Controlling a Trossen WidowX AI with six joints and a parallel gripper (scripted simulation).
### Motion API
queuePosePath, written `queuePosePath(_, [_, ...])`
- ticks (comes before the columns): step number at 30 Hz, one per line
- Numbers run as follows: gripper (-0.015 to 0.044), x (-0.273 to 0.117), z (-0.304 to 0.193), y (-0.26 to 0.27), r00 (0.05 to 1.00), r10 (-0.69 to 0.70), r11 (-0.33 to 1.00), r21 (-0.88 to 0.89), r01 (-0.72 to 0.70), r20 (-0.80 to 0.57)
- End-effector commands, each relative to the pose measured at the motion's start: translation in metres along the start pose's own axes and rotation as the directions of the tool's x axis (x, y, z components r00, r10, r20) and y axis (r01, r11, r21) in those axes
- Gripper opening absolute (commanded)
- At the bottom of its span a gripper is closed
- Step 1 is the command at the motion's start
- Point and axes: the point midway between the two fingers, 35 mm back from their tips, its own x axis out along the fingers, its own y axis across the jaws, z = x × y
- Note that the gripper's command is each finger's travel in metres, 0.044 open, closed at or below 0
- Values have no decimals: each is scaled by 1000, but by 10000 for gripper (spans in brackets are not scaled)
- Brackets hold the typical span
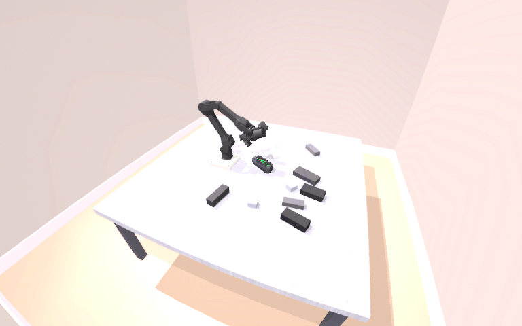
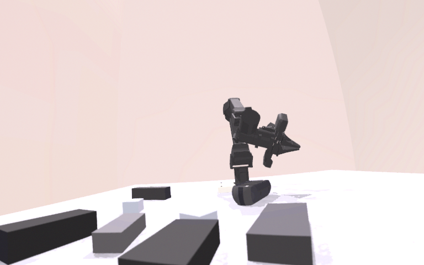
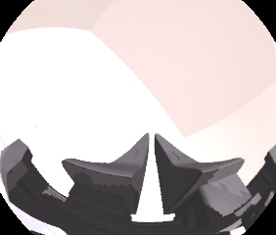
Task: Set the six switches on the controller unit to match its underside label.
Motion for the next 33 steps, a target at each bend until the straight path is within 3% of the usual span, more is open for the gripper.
queuePosePath(1, [0,-24,-39,7,963,84,803,590,87,-255])
queuePosePath(5, [0,-46,-61,18,902,163,479,831,281,-399])
queuePosePath(8, [0,-65,-73,28,842,232,183,872,454,-487])
queuePosePath(12, [0,-92,-84,43,746,336,-212,725,655,-575])
queuePosePath(17, [0,-121,-89,59,638,448,-499,417,760,-626])
queuePosePath(23, [0,-146,-88,74,544,543,-693,24,720,-639])
queuePosePath(33, [0,-146,-88,74,541,546,-697,12,717,-639])
